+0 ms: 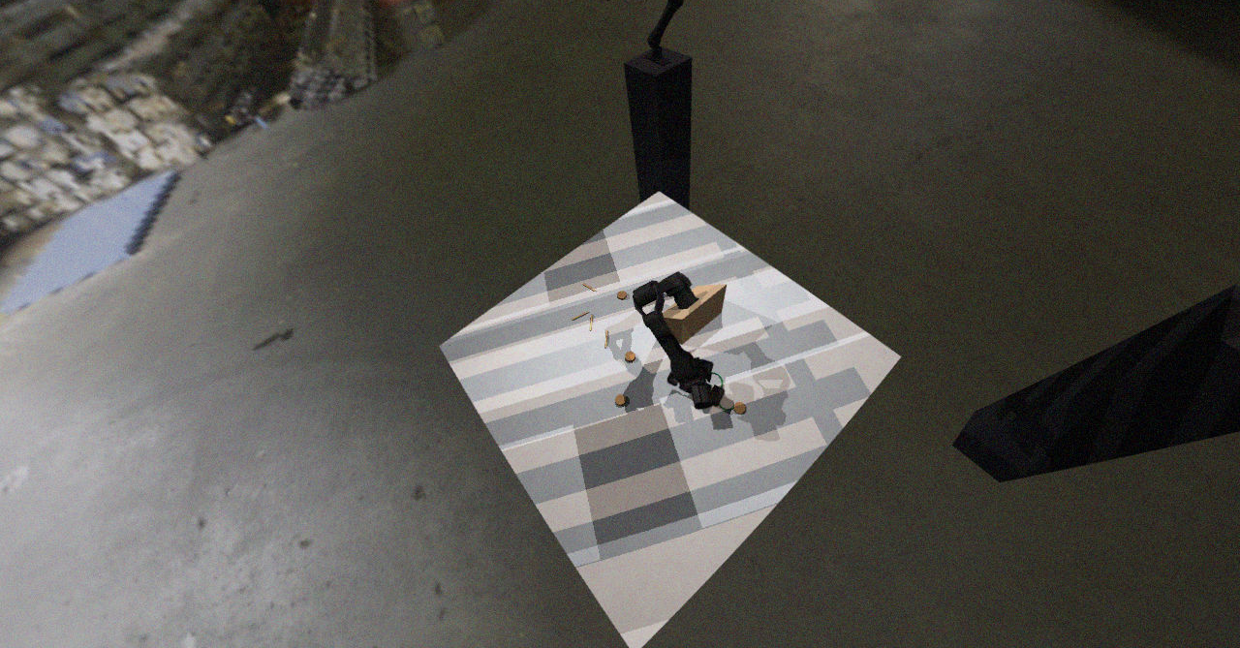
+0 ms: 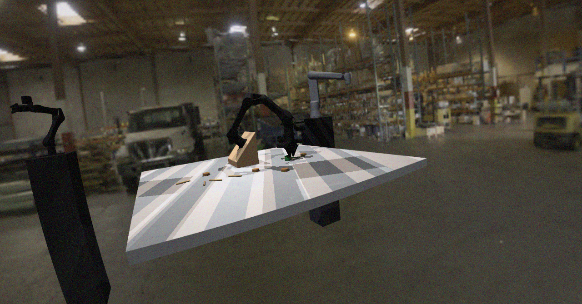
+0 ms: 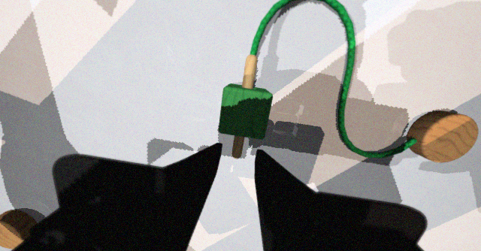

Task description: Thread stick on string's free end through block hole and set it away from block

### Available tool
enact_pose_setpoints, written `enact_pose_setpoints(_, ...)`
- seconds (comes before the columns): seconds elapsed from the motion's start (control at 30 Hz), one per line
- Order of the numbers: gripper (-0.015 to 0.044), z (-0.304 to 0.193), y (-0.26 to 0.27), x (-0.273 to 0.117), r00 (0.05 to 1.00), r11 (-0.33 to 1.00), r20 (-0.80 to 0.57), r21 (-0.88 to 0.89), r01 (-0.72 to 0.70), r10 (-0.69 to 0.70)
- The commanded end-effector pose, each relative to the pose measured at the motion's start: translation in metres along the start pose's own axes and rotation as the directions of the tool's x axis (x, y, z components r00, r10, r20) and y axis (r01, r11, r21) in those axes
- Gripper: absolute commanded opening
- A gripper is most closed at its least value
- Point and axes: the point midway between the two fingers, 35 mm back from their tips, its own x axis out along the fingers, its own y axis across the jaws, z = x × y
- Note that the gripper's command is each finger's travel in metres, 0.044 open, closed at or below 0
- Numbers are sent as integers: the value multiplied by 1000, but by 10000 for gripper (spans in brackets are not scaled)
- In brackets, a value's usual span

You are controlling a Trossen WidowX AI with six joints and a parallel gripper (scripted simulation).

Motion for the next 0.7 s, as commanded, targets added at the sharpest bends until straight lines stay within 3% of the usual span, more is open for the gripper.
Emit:
enact_pose_setpoints(0.0,124,1,1,8,1000,1000,-2,-7,-4,4)
enact_pose_setpoints(0.33,124,2,1,16,1000,1000,-1,-7,-5,5)
enact_pose_setpoints(0.5,0,2,1,15,1000,1000,2,-1,-3,3)
enact_pose_setpoints(0.67,0,2,1,15,1000,1000,2,-1,-3,3)
